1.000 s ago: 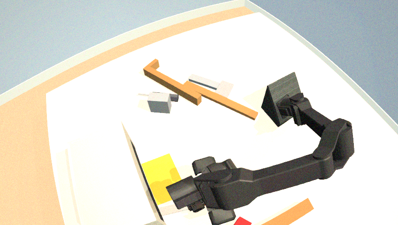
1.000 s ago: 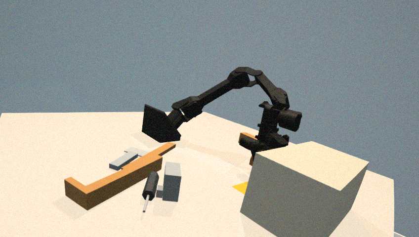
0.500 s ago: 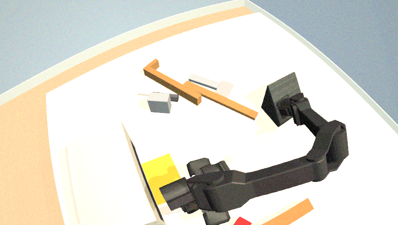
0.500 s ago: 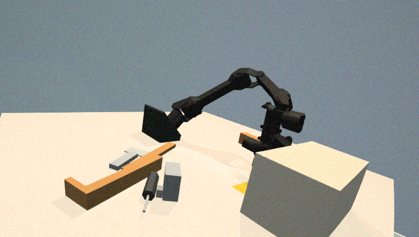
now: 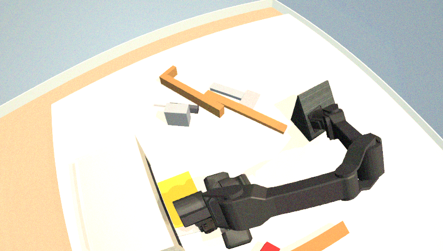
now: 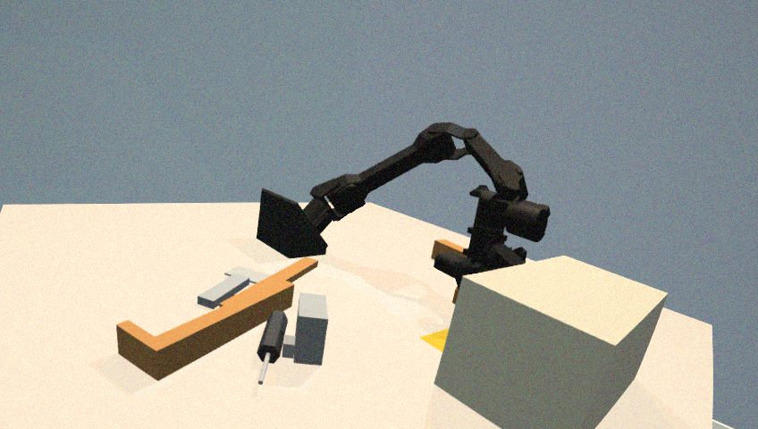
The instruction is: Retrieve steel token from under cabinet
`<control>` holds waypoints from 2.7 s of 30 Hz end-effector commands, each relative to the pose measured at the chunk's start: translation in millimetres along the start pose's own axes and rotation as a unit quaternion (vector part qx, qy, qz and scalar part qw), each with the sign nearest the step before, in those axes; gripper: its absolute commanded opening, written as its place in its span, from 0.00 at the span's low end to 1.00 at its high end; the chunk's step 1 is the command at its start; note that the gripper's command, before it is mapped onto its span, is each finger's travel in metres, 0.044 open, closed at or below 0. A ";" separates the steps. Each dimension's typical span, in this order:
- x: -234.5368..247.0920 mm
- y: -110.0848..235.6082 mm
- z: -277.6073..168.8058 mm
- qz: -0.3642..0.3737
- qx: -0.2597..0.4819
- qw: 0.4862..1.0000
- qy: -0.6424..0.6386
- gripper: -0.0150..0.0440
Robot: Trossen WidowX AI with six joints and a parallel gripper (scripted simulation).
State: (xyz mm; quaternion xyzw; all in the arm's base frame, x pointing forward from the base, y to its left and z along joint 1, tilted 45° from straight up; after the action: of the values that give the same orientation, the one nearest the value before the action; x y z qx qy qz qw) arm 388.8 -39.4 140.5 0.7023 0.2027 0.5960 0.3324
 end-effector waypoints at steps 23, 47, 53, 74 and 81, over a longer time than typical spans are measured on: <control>-30.3 -0.9 -3.7 -0.005 0.001 1.000 -0.003 0.25; -26.6 -0.8 -26.0 -0.005 0.001 1.000 -0.003 0.25; -25.8 -0.8 -32.0 -0.005 0.001 1.000 -0.003 0.25; -22.7 -0.8 -53.8 -0.004 0.002 1.000 -0.004 0.25; -21.6 -0.9 -61.4 -0.004 0.002 1.000 -0.004 0.25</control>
State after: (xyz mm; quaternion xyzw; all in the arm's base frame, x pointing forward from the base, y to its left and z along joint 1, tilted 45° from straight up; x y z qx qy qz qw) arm 328.0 -40.9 129.2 0.7028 0.2055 0.5928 0.3352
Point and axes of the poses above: the point midway between the two fingers, 35 mm back from their tips, its own y axis back along the fingers, its own x axis across the jaws, z = x × y, the point moved 10 cm from there along y, back along the fingers, and after that the axes turned 5 degrees about y, right-handed, at the moved point
